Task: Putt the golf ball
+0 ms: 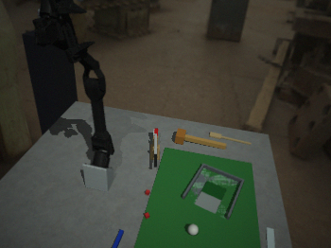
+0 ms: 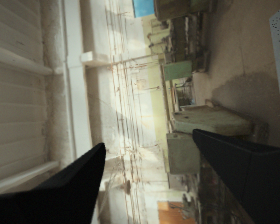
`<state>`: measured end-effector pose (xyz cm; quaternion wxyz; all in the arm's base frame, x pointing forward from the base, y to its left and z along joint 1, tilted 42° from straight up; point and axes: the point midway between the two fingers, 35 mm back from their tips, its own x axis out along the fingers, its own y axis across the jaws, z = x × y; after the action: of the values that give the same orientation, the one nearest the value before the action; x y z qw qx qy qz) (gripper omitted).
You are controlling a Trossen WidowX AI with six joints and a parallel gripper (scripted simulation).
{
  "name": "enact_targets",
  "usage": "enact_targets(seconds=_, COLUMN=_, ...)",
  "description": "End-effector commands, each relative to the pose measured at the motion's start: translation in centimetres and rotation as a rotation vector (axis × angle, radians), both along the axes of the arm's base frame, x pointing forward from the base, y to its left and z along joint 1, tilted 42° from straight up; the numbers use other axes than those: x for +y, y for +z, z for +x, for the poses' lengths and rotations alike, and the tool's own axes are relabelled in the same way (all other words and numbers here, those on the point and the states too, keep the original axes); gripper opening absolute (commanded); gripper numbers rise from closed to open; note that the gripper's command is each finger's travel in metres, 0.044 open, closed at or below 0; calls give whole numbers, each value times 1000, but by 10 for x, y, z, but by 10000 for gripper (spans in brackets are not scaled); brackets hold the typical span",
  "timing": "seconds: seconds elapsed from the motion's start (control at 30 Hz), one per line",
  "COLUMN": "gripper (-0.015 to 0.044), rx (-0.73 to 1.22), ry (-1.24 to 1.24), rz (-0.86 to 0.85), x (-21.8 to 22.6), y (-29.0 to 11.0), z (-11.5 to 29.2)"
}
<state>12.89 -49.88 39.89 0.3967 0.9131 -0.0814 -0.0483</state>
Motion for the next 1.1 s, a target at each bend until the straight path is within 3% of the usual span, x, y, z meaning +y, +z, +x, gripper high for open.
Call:
enact_targets(seconds=0.0, gripper=426, rx=3, ry=-11, rz=0, x=-1, y=-2, z=0)
enact_targets(seconds=0.07, gripper=440, rx=33, ry=-49, rz=-28, x=-5, y=-13, z=6)
enact_targets(seconds=0.2, gripper=440, rx=104, ry=76, rz=-236, x=22, y=-36, z=71)
enact_targets(seconds=0.5, gripper=440, rx=171, ry=294, rz=-569, x=86, y=-73, z=158)
enact_targets(seconds=1.07, gripper=440, rx=112, ry=727, rz=-1173, x=244, y=-136, z=252)
